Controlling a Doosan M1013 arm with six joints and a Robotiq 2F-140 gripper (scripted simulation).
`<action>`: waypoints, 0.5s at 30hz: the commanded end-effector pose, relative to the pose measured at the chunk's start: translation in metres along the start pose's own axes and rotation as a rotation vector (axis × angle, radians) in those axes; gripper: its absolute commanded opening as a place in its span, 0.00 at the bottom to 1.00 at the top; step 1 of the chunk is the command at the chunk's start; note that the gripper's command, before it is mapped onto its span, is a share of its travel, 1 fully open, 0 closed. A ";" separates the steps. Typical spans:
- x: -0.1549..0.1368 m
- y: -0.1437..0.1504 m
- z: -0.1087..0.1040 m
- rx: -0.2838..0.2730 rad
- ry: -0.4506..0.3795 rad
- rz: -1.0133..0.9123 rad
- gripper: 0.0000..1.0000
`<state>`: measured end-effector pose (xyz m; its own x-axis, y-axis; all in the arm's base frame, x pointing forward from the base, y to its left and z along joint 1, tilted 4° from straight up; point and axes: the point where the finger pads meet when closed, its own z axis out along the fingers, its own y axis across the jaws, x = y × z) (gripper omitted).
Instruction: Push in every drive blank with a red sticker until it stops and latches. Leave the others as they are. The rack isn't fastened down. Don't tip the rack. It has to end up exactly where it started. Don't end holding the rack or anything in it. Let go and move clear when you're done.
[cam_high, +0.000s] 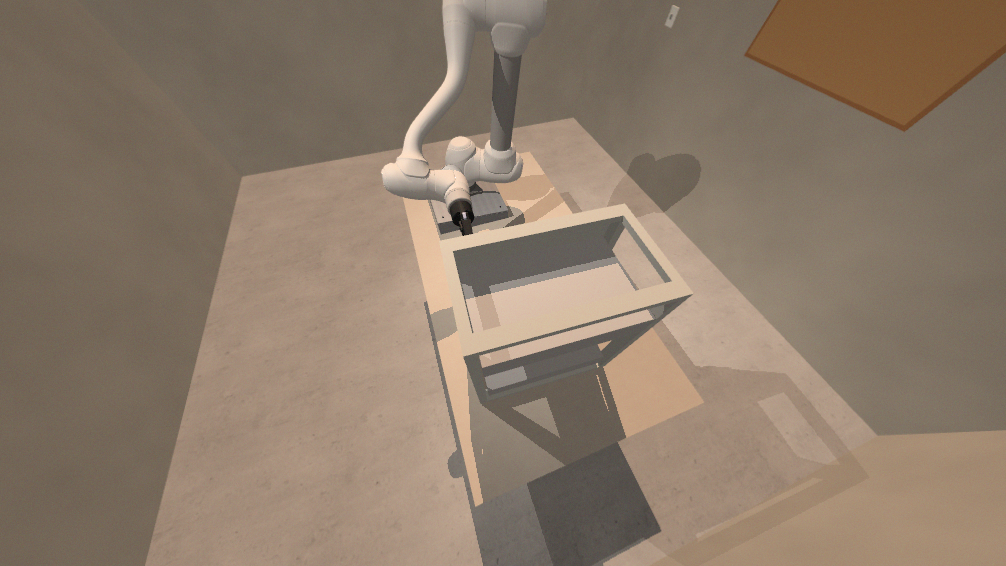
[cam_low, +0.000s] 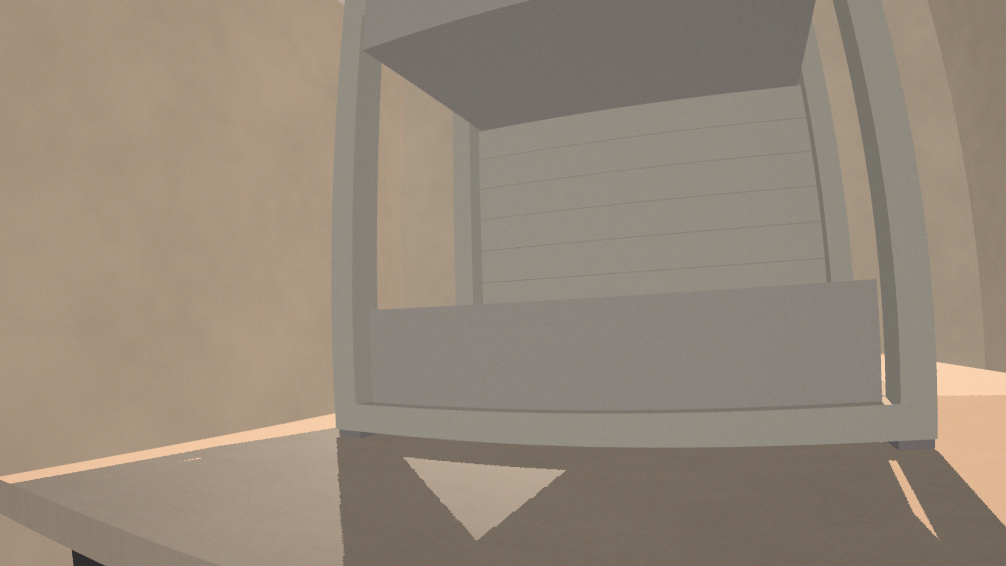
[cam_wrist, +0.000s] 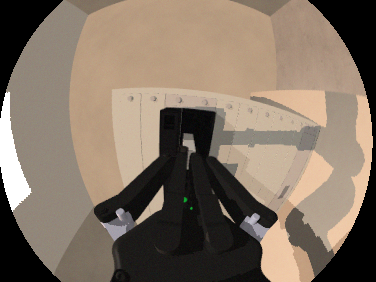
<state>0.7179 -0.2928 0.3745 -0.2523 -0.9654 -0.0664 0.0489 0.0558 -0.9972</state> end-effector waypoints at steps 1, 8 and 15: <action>0.000 0.000 0.000 0.000 0.000 0.000 0.00; 0.000 0.000 -0.005 0.000 0.000 0.000 0.00; 0.000 0.000 -0.027 0.000 0.000 0.000 0.00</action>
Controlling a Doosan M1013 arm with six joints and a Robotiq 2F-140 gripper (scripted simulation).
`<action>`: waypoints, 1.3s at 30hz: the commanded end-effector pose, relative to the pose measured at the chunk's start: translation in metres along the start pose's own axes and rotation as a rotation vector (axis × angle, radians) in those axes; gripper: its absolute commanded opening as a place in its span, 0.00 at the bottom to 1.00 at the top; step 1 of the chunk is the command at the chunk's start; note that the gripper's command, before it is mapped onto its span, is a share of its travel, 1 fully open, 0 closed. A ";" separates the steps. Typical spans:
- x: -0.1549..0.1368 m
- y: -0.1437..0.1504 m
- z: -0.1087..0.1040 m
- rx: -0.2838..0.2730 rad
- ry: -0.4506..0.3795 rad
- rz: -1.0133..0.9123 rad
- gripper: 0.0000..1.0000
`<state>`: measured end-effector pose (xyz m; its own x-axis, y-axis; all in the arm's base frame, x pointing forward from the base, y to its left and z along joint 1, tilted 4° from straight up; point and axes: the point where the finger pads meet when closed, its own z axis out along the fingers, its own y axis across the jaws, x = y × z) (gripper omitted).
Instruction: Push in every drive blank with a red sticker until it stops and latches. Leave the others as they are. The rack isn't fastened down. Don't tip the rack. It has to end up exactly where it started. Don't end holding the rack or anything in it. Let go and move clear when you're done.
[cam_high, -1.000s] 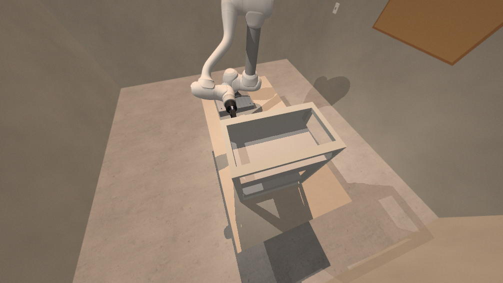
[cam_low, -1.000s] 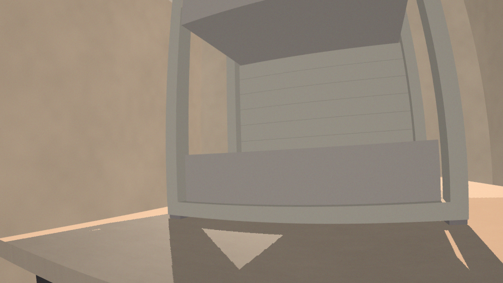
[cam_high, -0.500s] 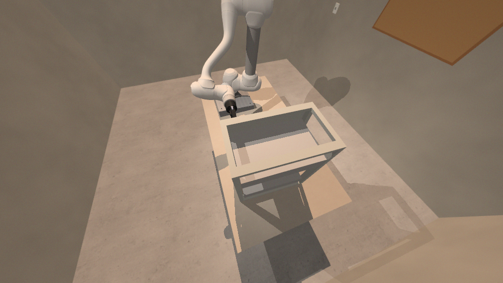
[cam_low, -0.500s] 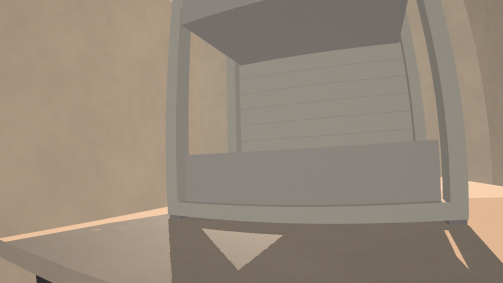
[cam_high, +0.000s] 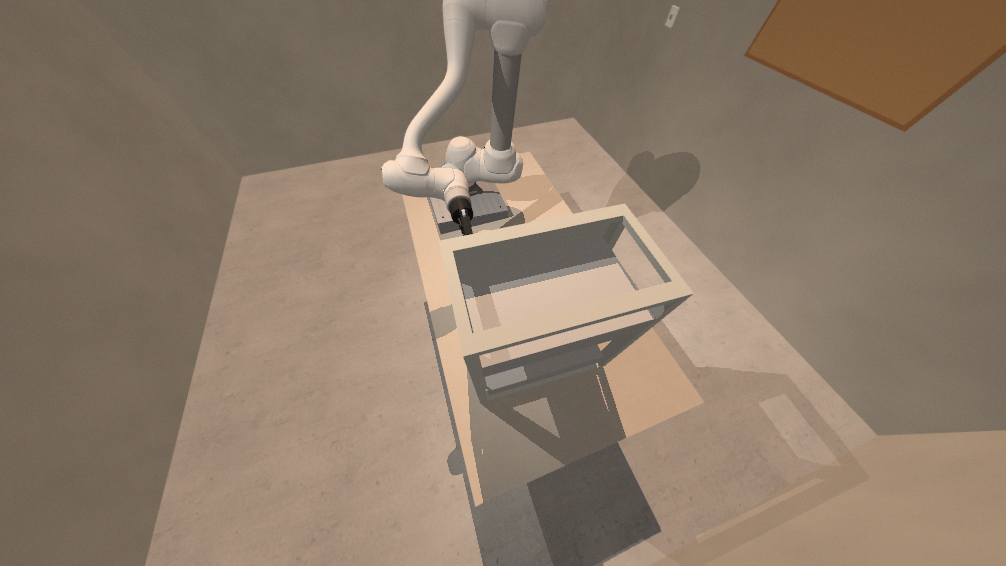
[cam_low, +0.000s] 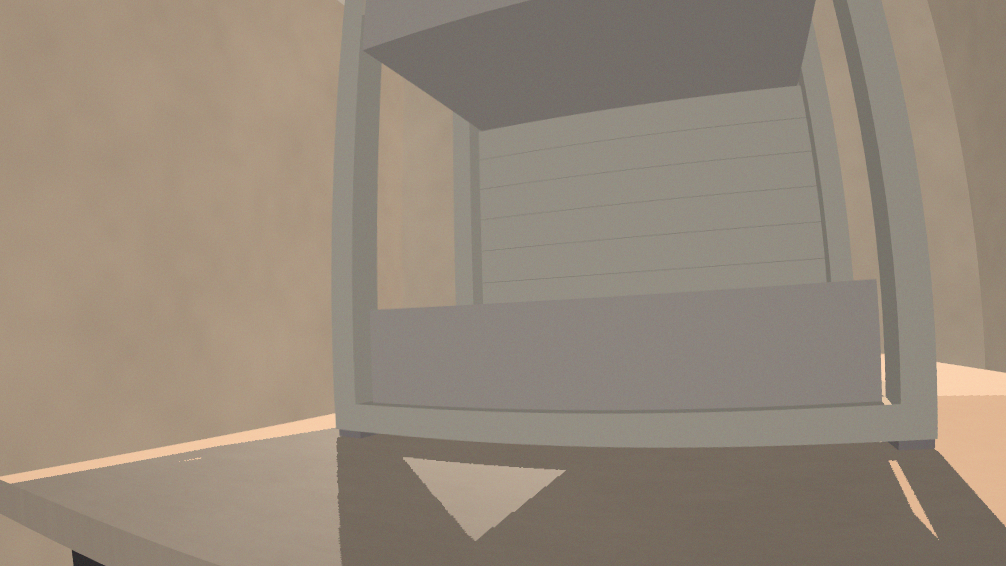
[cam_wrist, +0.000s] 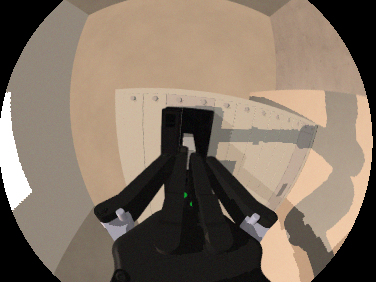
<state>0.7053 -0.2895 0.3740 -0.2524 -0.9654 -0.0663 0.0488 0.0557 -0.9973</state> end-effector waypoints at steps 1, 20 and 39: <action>0.000 0.000 -0.020 0.000 0.000 0.000 0.00; 0.000 0.000 -0.069 0.000 0.000 0.000 0.00; 0.000 0.000 -0.069 0.000 0.000 0.000 0.00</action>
